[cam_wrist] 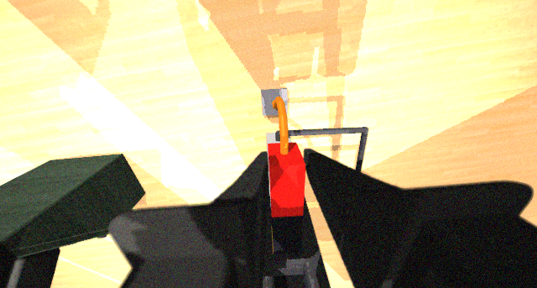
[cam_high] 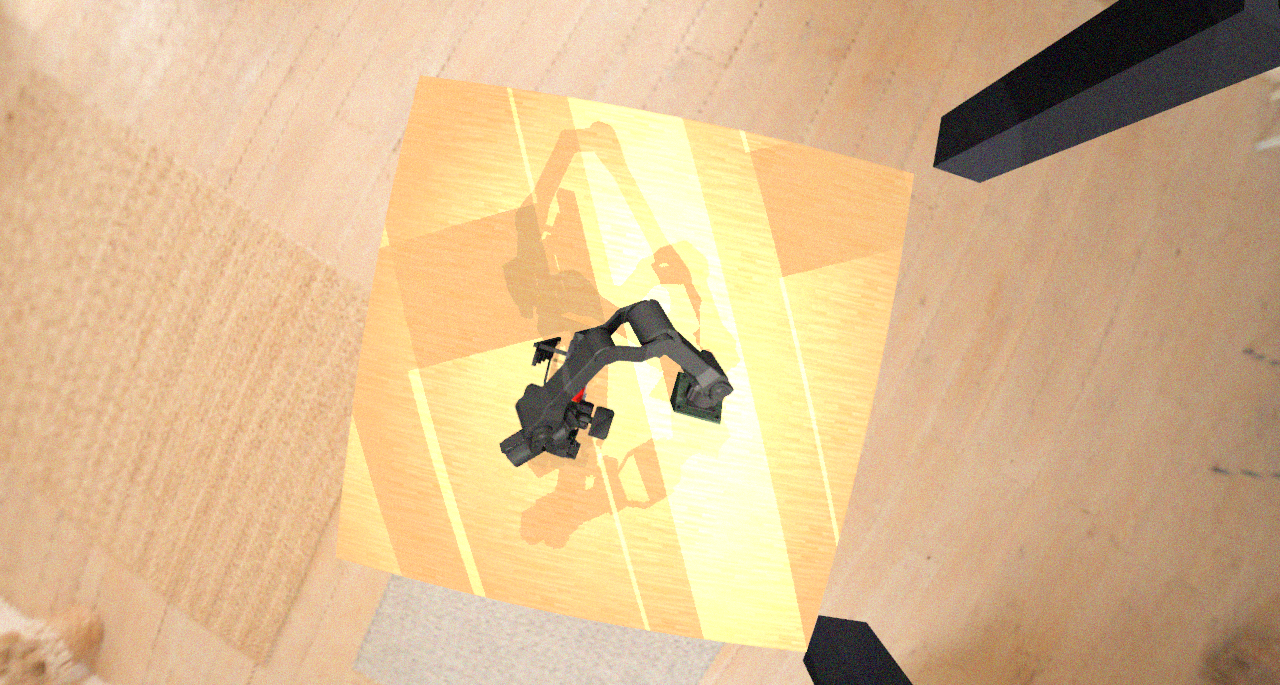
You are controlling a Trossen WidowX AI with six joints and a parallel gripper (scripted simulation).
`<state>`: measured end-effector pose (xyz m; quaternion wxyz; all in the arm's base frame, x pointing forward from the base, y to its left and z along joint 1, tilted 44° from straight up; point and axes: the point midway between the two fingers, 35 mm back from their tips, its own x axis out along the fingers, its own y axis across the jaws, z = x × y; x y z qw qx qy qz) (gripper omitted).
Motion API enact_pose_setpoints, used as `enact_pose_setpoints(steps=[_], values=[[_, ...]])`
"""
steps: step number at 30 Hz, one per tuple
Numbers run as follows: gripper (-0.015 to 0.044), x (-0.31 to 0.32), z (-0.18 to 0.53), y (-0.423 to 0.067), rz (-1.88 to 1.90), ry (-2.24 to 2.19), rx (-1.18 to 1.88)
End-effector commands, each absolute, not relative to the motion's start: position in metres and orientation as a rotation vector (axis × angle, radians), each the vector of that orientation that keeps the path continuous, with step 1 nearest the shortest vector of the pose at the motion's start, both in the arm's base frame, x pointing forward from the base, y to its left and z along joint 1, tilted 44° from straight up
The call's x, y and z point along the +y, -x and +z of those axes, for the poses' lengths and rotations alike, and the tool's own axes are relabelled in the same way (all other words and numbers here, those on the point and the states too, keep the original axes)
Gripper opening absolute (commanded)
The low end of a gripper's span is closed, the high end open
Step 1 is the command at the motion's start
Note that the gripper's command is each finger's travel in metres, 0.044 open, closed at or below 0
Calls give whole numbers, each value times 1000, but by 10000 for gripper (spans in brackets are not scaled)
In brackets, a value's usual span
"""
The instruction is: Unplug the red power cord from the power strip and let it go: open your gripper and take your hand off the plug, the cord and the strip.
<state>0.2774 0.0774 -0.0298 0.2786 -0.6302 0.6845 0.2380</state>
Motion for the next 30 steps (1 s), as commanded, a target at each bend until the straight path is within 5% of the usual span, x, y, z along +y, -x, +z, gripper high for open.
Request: enact_pose_setpoints(steps=[1,3,20,30], values=[[0,111,-46,-280,688,1671,1761],[0,114,-48,-280,688,1672,1760],[440,100,-46,-278,687,1674,1762],[440,147,-74,-283,689,1671,1758]])
